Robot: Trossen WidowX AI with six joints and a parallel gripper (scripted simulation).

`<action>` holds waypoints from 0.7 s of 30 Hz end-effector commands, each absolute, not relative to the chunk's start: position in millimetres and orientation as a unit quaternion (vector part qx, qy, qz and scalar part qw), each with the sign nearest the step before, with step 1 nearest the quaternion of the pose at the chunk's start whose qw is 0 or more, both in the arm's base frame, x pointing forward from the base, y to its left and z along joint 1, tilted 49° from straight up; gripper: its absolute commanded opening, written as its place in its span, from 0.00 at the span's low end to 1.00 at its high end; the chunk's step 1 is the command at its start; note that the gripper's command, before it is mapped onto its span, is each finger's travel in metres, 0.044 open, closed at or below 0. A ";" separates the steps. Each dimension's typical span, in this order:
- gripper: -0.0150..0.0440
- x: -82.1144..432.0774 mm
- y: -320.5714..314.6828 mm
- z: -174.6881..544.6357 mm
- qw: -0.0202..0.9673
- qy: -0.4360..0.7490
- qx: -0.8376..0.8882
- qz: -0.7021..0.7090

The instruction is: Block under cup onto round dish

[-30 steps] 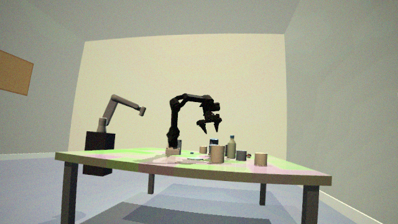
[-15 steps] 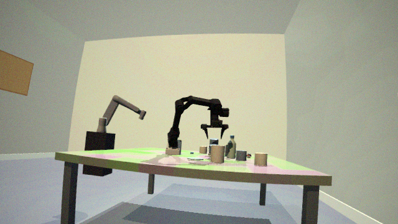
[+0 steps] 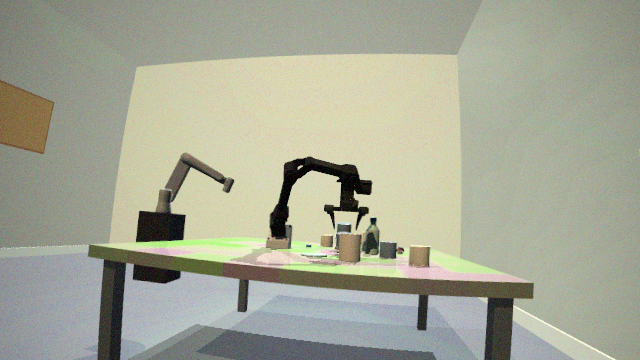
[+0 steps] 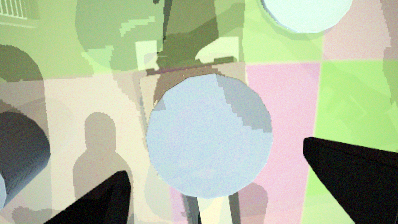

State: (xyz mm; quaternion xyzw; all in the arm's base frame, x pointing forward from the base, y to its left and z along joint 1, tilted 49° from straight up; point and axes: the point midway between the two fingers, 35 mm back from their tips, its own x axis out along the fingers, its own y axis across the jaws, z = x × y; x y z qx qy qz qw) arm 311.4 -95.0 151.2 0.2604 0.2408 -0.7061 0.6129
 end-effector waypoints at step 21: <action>1.00 309.0 -121.9 127.0 0.615 0.242 0.260 -0.704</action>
